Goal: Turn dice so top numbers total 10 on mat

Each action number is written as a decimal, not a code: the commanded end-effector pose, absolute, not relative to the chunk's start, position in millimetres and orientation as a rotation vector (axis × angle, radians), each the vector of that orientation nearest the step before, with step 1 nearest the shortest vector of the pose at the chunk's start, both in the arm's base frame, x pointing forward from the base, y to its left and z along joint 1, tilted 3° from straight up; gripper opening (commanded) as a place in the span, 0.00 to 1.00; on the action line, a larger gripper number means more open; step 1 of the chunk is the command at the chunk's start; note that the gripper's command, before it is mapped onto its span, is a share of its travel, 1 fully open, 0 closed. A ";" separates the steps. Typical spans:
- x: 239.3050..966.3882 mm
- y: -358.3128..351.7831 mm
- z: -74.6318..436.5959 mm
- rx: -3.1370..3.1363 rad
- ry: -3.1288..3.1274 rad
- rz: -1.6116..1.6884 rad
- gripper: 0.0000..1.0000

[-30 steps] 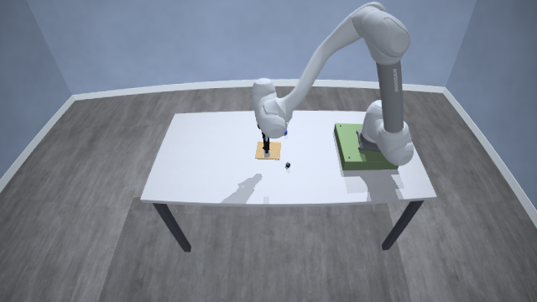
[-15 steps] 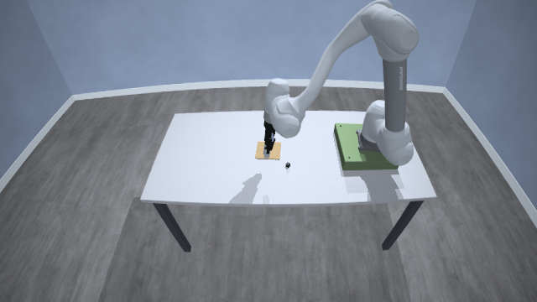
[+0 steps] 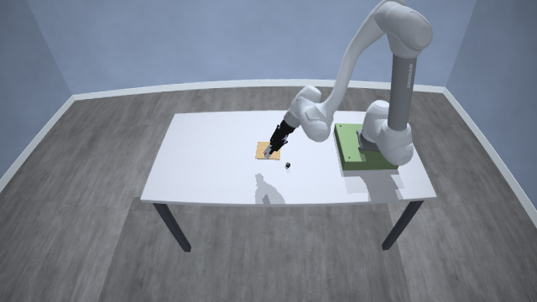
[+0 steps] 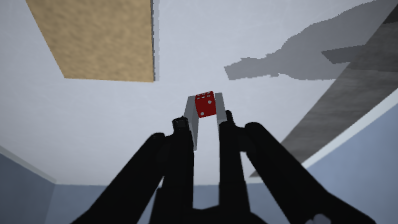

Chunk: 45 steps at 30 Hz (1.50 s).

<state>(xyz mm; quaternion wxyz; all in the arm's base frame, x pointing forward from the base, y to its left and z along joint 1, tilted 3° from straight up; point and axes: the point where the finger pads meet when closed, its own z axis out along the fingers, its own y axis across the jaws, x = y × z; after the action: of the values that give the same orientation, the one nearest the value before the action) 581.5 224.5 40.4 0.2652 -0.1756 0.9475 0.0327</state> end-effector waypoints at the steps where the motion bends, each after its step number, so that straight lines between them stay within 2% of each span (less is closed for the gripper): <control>1: 579.9 223.6 35.0 -0.449 2.389 0.126 0.09; 11: 574.4 220.8 33.0 -0.409 2.126 0.178 0.09; 30: 571.8 219.5 27.9 -0.399 2.060 0.189 0.09; 45: 570.8 217.4 -23.2 -0.399 2.060 0.189 0.09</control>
<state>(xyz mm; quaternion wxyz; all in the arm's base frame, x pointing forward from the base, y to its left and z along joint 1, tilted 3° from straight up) 570.7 217.7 -10.4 0.4940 -0.1646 0.8502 0.0779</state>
